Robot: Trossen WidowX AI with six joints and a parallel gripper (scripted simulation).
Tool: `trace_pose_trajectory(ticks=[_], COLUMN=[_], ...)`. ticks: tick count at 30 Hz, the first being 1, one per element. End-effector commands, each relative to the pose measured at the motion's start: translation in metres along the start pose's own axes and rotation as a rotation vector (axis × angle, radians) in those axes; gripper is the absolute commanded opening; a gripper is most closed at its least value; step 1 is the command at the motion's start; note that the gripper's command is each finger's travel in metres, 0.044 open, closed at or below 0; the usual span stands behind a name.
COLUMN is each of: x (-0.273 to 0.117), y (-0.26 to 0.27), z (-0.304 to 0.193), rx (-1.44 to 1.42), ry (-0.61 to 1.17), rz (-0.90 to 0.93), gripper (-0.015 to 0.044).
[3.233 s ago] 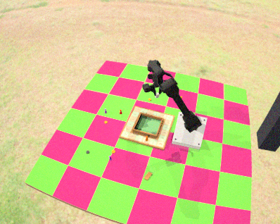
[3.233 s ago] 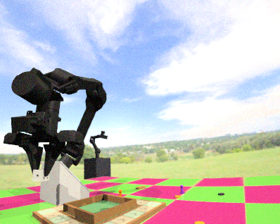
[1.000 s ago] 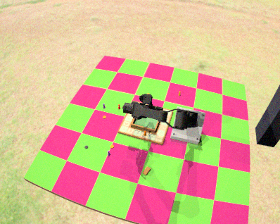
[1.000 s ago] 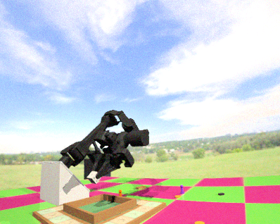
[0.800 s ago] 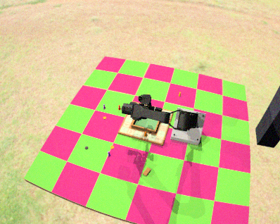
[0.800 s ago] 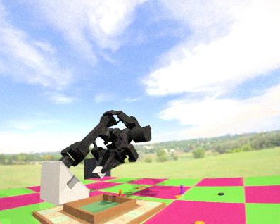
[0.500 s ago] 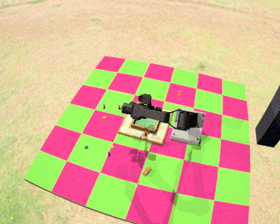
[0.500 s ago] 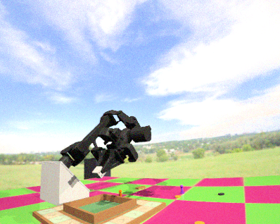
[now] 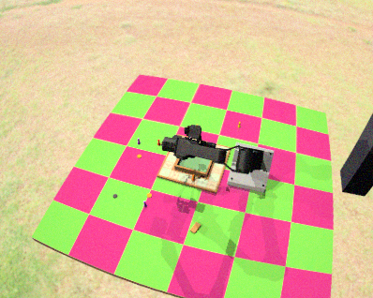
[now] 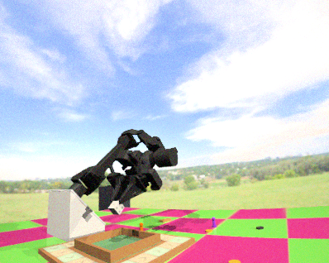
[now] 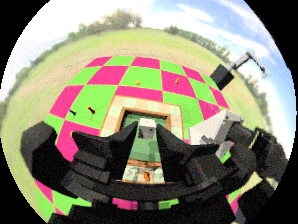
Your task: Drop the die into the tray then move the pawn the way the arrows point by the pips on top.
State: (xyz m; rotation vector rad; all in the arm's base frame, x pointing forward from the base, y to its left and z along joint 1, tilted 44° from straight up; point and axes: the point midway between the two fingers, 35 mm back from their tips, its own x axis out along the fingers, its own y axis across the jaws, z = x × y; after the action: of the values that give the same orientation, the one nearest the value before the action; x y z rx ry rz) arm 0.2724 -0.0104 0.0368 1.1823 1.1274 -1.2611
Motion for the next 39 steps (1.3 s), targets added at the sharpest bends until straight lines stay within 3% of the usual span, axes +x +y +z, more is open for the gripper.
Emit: trace_pose_trajectory(ticks=[1,4,9,14,18,22,24,27,33,36,39], x=[-0.002,-0.024,-0.025,0.01,0.02,0.02,0.022,0.013,-0.023,-0.04,-0.044], y=[0.0,0.0,0.0,-0.006,0.0,0.0,-0.004,-0.003,-0.007,-0.015,-0.017], z=[0.002,0.028,0.03,0.016,0.014,0.014,0.016,0.004,-0.05,-0.076,-0.082], rx=[0.0,0.005,0.002,-0.038,0.0,0.004,0.007,-0.171,-0.912,-1.248,-1.323], ry=[0.0,-0.006,0.01,0.47,0.825,0.841,0.766,0.764,0.73,0.703,0.695], rz=[0.0,0.002,-0.005,-0.089,-0.003,0.004,-0.033,0.046,0.388,0.561,0.602], gripper=[0.0236,0.0315,0.044,0.044,0.044,0.044,0.044,0.0361,0.0204,0.02,0.02])
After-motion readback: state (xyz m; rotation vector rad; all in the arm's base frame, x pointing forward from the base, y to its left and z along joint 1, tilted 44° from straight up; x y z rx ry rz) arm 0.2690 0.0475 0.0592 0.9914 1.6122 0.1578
